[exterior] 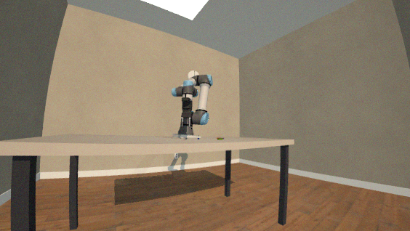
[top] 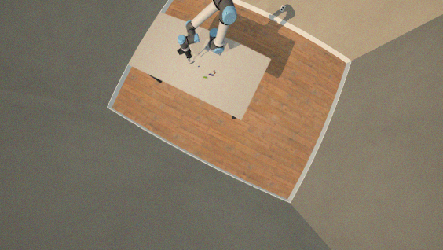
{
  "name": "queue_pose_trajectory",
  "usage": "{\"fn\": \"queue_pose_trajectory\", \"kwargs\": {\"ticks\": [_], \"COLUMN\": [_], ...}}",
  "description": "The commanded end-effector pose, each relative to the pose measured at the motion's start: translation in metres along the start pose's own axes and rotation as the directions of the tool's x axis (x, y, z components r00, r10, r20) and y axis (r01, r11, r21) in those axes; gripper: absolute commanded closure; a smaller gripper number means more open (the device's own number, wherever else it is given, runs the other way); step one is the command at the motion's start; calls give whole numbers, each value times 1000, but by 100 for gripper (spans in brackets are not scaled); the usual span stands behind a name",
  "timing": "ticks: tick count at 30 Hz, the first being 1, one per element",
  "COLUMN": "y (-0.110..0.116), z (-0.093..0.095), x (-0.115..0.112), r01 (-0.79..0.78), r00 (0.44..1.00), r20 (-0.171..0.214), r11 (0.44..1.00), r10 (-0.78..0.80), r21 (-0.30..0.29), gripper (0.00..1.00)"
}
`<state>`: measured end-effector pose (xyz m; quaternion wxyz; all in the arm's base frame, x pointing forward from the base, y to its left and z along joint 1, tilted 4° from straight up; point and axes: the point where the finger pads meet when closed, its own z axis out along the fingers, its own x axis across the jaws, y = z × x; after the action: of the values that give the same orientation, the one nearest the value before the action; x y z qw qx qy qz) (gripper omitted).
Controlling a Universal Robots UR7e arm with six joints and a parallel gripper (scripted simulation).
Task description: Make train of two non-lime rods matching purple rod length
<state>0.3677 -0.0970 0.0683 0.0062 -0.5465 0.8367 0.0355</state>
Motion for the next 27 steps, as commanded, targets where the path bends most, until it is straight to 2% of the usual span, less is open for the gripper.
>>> {"fn": "queue_pose_trajectory", "kwargs": {"ticks": [1, 15, 19, 23, 25, 27], "y": [0, 0, 0, 0, 0, 0], "z": [0, -3, -14, -33, -33, -44], "x": [0, 0, 0, 0, 0, 0], "r01": [0, 0, 0, 0, 0, 0], "r00": [1000, 1000, 1000, 1000, 1000, 1000], "r20": [0, 0, 0, 0, 0, 0], "r11": [1000, 1000, 1000, 1000, 1000, 1000], "r10": [0, 0, 0, 0, 0, 0], "r21": [1, 1, 1, 1, 1, 1], "gripper": [0, 0, 0, 0, 0, 0]}}
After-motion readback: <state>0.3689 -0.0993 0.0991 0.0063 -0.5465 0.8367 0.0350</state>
